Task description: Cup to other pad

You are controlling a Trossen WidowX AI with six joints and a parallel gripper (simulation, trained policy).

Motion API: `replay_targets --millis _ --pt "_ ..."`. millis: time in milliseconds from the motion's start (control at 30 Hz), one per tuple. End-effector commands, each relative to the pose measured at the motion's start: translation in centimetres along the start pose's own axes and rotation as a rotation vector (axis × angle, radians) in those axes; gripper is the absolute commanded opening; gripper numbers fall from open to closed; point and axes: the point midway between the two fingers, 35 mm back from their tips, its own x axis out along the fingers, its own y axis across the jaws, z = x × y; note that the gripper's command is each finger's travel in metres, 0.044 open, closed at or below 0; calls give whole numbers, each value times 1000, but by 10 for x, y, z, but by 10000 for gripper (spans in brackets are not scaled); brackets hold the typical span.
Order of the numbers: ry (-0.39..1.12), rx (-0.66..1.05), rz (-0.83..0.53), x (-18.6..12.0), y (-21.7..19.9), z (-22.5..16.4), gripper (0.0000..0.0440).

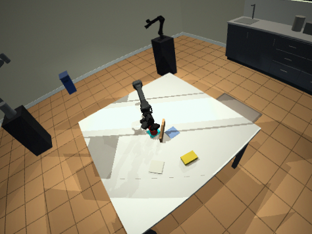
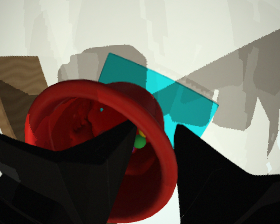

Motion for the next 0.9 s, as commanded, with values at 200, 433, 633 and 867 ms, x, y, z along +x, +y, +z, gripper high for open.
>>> replay_targets --millis 200,433,633,867 --pt "-28 3 93 -12 1 1 171" --pt "-50 1 142 -19 -1 2 194" --pt "-69 3 180 -27 -4 2 235" --pt "-92 12 221 -38 -7 4 283"
